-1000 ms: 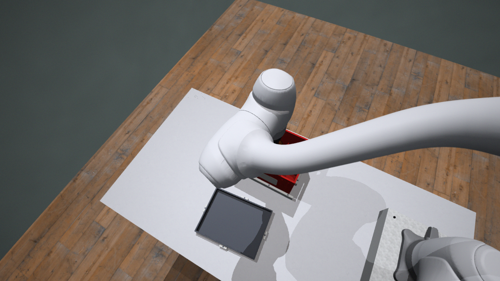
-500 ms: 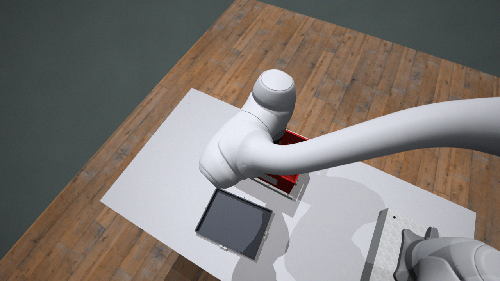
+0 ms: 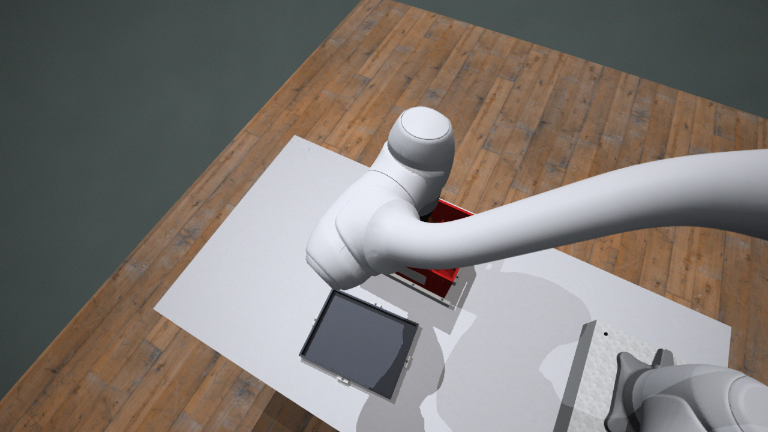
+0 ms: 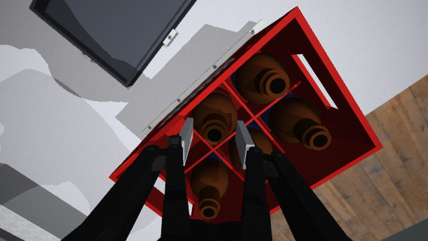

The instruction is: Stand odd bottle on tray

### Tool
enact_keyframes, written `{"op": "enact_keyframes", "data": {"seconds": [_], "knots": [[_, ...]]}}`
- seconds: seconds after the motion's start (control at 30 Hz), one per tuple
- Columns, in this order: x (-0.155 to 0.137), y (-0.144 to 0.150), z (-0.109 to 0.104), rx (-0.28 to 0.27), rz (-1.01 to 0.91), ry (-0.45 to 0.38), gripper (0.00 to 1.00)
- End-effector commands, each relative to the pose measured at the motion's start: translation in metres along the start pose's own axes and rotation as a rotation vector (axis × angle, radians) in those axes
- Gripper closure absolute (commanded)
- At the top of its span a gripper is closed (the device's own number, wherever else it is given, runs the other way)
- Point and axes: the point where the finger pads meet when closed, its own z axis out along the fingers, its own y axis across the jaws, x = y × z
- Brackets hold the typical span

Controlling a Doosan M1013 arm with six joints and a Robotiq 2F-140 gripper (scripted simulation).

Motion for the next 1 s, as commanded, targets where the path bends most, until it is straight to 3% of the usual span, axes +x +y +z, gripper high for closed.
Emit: {"op": "enact_keyframes", "data": {"seconds": [0.0,0.5,0.53,0.97], "knots": [[0.0,0.0,-0.0001,0.0,0.0,0.0,0.62],[0.0,0.0,-0.0001,0.0,0.0,0.0,0.62],[0.0,0.0,-0.0001,0.0,0.0,0.0,1.0],[0.0,0.0,-0.0001,0.0,0.0,0.0,1.0]]}}
